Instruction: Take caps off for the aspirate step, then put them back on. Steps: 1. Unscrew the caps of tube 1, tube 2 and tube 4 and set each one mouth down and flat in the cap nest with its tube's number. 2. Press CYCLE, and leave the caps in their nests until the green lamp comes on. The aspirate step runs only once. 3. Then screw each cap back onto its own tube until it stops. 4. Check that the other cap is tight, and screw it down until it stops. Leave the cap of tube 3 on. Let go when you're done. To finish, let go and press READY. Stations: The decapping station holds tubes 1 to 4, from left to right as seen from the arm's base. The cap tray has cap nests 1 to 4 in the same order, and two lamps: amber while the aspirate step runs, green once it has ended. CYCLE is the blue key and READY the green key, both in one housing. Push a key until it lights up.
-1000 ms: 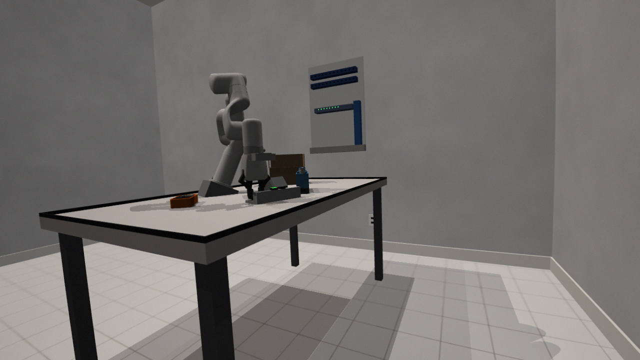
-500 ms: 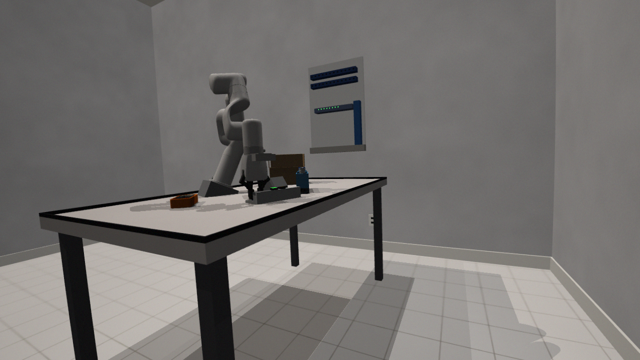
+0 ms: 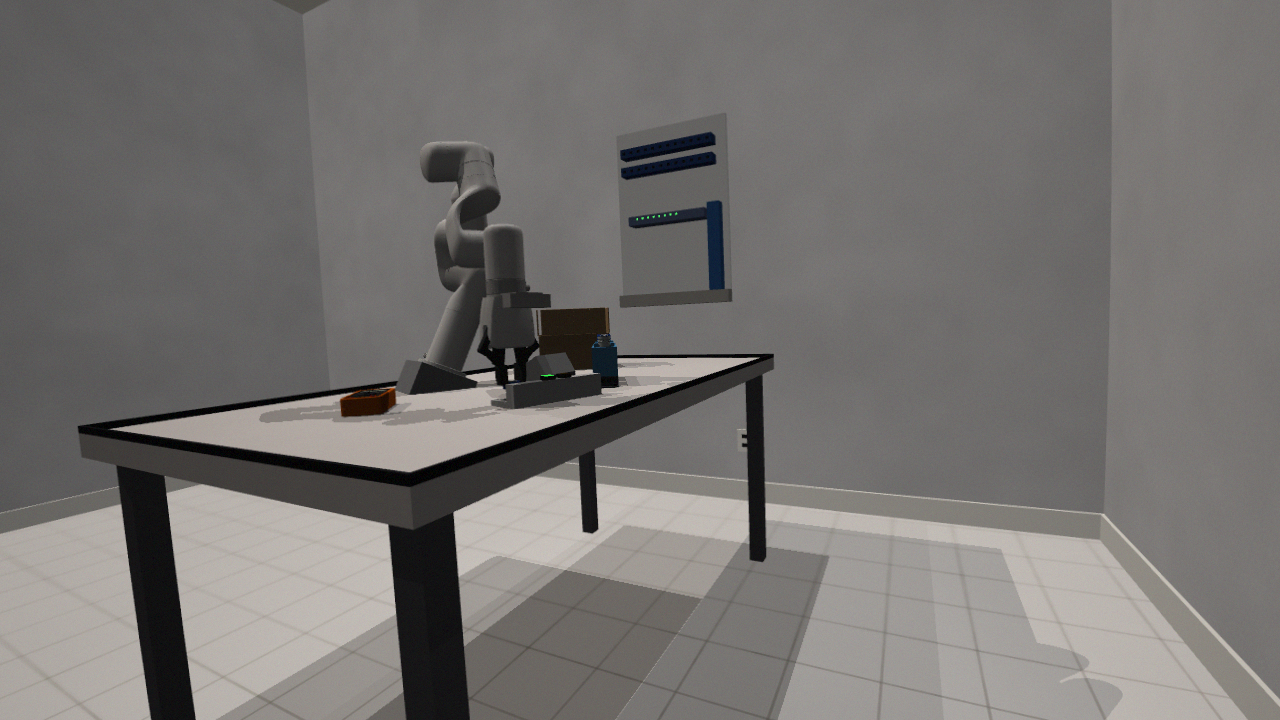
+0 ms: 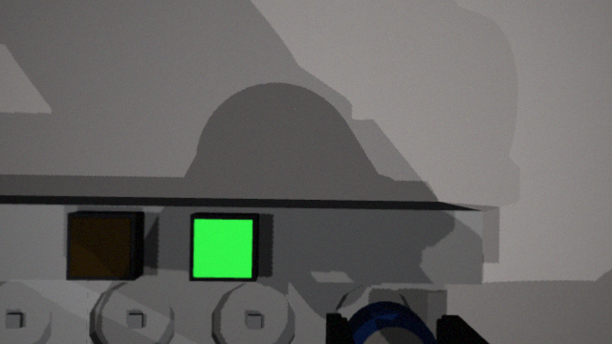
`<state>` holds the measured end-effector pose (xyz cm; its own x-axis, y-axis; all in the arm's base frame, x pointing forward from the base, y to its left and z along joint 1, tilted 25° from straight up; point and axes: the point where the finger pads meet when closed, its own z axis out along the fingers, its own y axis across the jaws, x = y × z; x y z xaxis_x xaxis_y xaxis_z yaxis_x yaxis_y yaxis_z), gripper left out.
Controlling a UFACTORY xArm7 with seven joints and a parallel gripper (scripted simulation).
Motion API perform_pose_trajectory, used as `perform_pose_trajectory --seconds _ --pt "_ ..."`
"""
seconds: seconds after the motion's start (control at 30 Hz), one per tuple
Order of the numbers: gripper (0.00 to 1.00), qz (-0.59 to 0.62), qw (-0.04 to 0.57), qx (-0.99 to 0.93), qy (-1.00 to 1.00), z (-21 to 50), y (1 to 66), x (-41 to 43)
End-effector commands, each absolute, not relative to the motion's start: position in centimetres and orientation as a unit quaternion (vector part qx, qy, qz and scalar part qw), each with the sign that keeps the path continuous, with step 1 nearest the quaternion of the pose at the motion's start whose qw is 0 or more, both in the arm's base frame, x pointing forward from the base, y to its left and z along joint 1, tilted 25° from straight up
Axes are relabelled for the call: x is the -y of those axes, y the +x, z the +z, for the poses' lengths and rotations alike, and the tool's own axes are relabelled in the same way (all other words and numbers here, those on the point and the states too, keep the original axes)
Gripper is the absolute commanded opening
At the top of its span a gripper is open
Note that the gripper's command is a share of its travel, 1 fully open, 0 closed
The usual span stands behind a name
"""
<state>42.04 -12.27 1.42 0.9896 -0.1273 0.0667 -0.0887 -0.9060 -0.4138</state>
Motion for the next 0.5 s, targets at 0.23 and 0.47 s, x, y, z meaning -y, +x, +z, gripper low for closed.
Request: perform_pose_trajectory --seconds 0.23,0.47 --pt "0.0 -0.048 0.209 -0.056 -0.975 6.4 41.5 14.5" --pt "0.0 -0.048 0.209 -0.056 -0.975 8.7 41.2 15.5"
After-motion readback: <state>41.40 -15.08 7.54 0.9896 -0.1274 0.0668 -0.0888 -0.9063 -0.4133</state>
